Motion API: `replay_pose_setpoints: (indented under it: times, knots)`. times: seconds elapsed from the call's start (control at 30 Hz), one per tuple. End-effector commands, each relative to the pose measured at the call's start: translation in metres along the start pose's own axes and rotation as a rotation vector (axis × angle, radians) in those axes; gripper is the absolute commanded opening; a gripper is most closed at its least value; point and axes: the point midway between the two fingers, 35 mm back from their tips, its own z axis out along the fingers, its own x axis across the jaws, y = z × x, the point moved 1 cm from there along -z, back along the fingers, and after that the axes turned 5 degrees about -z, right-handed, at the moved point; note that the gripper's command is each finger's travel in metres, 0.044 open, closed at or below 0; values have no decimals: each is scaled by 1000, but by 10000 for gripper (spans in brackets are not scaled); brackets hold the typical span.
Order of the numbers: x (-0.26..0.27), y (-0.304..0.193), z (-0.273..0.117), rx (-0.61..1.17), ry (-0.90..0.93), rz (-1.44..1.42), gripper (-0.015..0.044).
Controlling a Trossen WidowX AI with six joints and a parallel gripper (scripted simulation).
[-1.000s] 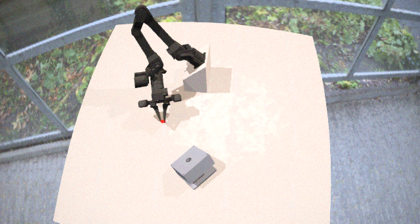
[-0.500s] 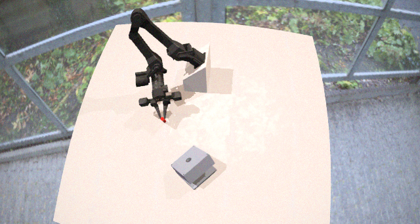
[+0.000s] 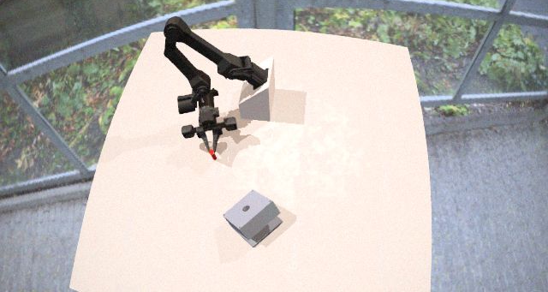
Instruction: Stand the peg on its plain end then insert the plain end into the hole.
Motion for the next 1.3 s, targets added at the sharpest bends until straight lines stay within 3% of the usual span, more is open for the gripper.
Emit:
replay_pose_setpoints:
  times: [0.0, 1.27]
  knots:
    - [0, -2, -2, -31, -1, 3, 49]
    - [0, -10, -7, -62, -6, 12, 49]
